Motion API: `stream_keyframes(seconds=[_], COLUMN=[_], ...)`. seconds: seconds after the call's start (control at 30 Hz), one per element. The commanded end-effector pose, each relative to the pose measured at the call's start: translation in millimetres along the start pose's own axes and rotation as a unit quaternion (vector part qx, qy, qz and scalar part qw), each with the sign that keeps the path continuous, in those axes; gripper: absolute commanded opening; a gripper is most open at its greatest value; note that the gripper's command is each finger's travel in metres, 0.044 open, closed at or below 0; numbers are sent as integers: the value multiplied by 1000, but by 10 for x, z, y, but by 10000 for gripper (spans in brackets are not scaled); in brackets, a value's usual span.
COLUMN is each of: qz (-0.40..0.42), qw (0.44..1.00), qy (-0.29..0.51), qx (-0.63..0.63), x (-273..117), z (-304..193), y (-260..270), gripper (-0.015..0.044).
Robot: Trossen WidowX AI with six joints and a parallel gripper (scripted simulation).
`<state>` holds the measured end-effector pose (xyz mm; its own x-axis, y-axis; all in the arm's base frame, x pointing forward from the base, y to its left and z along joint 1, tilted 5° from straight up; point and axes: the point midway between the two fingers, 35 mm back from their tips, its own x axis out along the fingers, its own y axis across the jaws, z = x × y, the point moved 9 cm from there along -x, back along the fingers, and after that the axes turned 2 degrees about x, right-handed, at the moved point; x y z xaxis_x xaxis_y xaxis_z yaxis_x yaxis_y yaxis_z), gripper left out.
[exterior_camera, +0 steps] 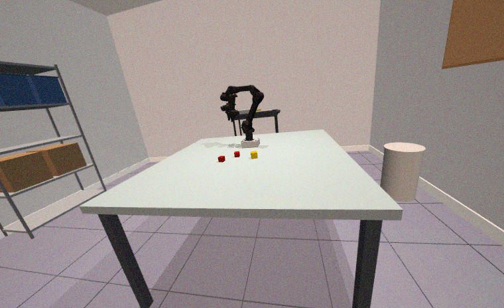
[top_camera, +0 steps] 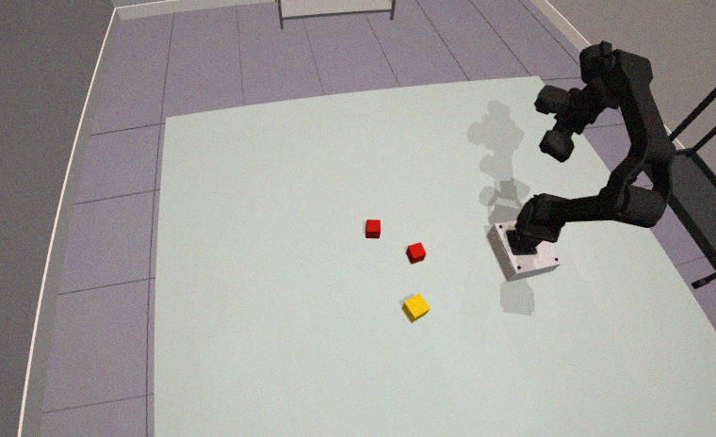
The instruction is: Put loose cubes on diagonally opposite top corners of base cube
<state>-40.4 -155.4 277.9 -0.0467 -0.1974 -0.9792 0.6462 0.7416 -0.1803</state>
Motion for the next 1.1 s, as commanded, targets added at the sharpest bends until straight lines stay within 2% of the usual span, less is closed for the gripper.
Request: stream_keyframes(seconds=[0.0, 0.53, 1.07], qz=[14, 60, 95], qw=[1000, 993, 980], qy=[-4, -11, 3], qx=[-23, -99, -175], x=[43, 196, 368], z=[274, 1273, 2159], y=[-51, 199, 1078], gripper=[265, 265, 265])
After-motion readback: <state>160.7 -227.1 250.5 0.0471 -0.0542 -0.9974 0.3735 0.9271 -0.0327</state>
